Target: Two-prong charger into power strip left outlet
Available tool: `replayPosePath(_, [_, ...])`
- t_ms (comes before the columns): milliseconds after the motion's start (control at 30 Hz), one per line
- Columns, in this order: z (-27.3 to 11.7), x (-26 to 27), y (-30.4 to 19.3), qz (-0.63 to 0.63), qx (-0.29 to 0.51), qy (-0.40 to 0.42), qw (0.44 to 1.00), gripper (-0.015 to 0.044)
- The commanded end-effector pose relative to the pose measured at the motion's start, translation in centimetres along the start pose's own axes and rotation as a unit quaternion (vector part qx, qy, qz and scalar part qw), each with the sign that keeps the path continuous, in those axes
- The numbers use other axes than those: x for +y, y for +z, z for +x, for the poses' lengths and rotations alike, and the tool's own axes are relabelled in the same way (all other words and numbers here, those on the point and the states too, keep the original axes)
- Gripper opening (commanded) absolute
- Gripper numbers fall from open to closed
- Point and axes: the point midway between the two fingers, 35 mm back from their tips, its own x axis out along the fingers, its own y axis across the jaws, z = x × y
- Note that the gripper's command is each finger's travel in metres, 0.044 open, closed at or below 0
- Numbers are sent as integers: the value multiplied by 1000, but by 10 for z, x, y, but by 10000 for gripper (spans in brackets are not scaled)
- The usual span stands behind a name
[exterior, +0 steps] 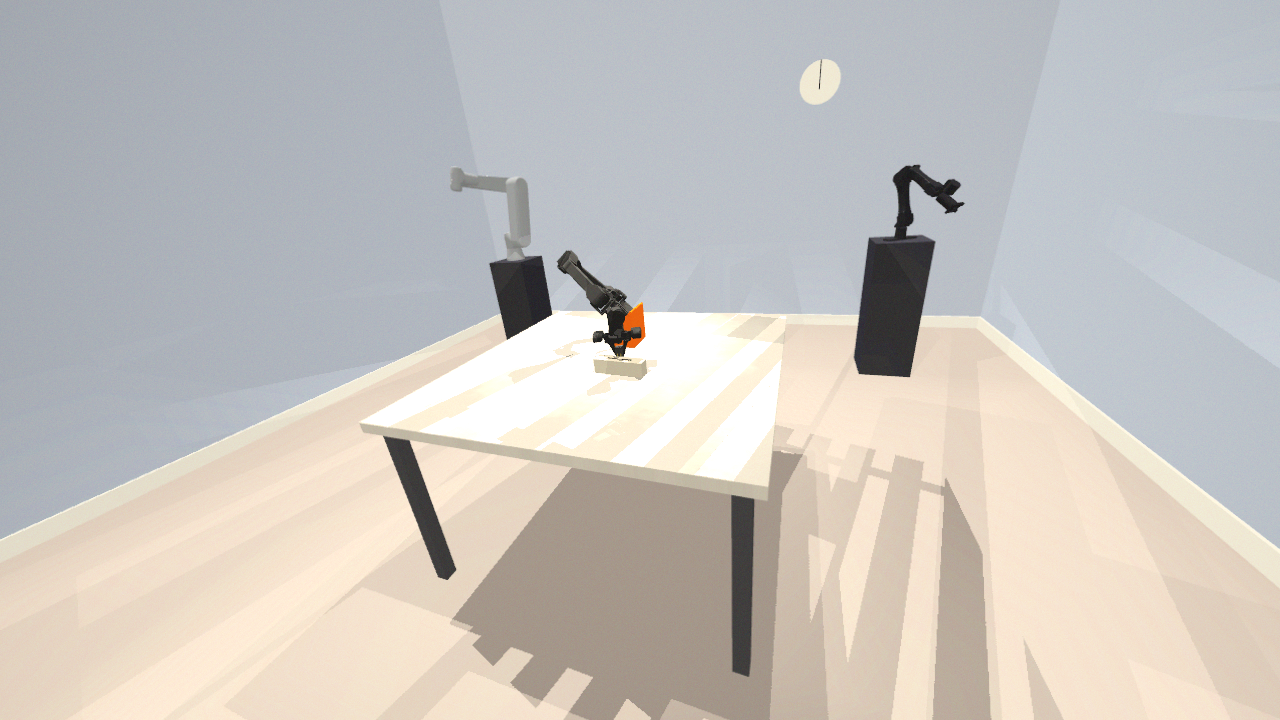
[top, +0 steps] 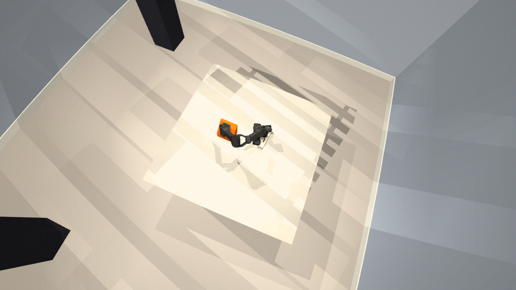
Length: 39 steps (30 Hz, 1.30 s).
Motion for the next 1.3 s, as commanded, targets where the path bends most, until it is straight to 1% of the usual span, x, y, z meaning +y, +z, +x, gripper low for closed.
replayPosePath(0, [1, 10, 2, 22, -2, 4, 1000, 0])
replayPosePath(1033, [19, 70, -9, 173, 9, 4, 985, 0])
replayPosePath(1267, [20, 69, -3, 178, 9, 4, 984, 0])
